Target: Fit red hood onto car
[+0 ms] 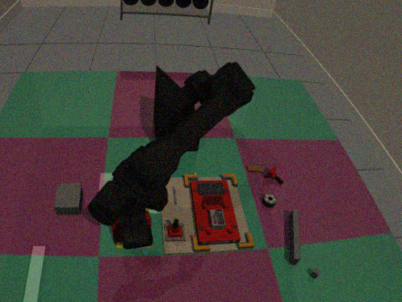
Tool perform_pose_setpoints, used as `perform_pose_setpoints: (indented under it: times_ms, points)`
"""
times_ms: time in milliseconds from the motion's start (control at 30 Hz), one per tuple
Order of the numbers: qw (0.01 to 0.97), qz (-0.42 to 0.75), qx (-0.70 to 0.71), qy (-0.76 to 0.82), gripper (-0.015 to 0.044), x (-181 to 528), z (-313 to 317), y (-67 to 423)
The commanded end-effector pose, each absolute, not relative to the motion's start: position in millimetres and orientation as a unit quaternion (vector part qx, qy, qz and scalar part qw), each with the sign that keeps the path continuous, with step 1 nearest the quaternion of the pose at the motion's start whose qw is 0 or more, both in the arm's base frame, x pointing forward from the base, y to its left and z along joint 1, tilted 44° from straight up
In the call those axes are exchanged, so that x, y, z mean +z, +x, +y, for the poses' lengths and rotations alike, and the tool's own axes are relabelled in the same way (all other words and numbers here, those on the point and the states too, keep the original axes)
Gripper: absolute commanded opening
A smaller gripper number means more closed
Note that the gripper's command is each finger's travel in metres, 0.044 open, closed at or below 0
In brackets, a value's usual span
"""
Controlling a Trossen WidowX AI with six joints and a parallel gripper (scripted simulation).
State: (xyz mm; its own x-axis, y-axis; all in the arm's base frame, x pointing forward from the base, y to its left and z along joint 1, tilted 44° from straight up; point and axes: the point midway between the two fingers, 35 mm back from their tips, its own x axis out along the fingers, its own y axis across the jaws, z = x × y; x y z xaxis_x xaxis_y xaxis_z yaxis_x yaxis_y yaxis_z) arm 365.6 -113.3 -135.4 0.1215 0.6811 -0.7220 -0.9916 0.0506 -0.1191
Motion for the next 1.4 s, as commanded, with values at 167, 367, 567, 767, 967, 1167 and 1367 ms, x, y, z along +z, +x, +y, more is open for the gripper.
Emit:
perform_pose_setpoints:
  times_ms: [167,367,567,767,967,1167,1367]
  points:
    - [0.678,0.25,0.617,-0.312,0.0,-137,-112,358]
    - [0.678,0.25,0.617,-0.312,0.0,-138,-112,355]
    - [0.678,0.25,0.617,-0.312,0.0,-138,-112,352]
    - [0.678,0.25,0.617,-0.312,0.0,-138,-112,349]
    - [0.678,0.25,0.617,-0.312,0.0,-139,-111,346]
    - [0.678,0.25,0.617,-0.312,0.0,-139,-111,343]
    - [0.677,0.251,0.617,-0.313,0.0,-123,-128,343]
